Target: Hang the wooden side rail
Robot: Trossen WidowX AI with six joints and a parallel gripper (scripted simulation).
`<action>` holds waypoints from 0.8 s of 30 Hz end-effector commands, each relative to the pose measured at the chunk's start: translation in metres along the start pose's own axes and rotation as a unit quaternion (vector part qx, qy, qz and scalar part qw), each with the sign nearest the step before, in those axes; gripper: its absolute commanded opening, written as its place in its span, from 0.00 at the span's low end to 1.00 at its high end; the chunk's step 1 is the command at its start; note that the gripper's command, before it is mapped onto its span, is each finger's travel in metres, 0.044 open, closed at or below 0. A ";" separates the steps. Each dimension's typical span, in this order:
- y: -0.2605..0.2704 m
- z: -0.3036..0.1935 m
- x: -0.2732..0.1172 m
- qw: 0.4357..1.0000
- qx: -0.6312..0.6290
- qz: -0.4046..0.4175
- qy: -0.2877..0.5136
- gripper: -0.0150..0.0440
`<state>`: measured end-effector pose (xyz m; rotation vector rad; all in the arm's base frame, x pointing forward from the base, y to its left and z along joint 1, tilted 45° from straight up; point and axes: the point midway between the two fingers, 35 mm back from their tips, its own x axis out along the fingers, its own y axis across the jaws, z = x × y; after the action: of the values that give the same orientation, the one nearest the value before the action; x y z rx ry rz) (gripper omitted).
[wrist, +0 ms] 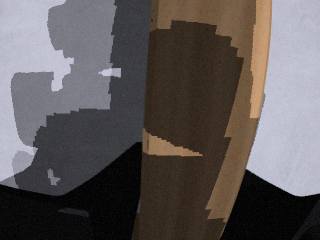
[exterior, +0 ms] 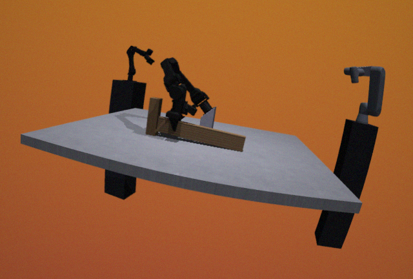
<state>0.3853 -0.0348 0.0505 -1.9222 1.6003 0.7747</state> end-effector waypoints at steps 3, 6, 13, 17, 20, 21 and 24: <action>-0.001 0.000 0.000 1.000 0.000 -0.003 0.003 0.25; -0.001 0.000 0.001 1.000 0.000 -0.003 0.003 0.25; -0.001 0.000 0.002 1.000 0.000 -0.003 0.003 0.25; -0.001 0.000 0.002 1.000 0.000 -0.003 0.003 0.25; -0.001 0.000 0.003 1.000 0.000 -0.003 0.003 0.25; -0.001 0.000 0.003 1.000 0.000 -0.003 0.003 0.25; -0.001 0.000 0.003 1.000 0.000 -0.003 0.003 0.25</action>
<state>0.3858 -0.0380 0.0477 -1.9213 1.6011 0.7756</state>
